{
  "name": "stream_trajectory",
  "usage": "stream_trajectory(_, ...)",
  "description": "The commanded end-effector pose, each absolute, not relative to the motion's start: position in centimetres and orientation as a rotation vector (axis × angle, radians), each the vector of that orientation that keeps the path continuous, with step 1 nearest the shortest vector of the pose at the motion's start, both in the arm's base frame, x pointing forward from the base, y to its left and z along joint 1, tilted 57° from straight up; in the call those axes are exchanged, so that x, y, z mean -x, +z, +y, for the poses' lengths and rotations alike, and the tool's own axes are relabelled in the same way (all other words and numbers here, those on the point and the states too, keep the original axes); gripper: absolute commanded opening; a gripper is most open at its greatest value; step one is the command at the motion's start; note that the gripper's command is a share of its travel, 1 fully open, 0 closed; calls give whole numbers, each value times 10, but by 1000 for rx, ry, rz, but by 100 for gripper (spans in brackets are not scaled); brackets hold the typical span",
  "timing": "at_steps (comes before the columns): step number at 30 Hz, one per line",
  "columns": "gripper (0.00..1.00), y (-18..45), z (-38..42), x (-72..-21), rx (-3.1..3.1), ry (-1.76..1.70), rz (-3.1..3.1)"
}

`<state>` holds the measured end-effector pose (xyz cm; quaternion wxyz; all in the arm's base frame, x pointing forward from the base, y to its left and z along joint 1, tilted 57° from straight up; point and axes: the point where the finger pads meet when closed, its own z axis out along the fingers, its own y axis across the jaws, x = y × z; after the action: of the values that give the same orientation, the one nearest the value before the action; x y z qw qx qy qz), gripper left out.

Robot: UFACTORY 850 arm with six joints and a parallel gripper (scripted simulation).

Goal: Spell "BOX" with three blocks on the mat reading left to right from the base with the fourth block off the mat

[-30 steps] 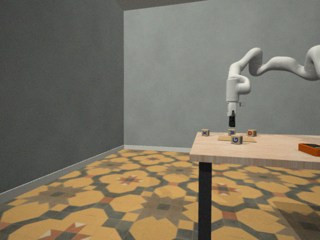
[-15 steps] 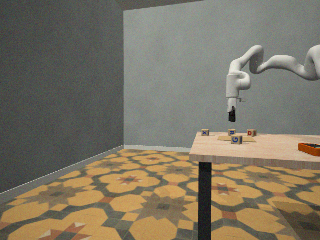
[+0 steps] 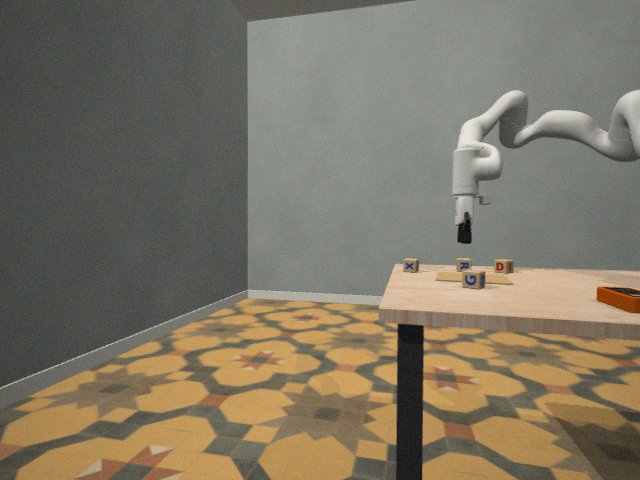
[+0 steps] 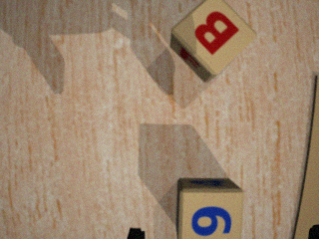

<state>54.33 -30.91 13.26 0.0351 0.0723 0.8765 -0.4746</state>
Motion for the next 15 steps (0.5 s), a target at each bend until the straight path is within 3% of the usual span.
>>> stream_trajectory(1,100,133,-309,-544,-222,-1458,2693)
stream_trajectory(15,100,130,-308,-583,-614,-1371,2502)
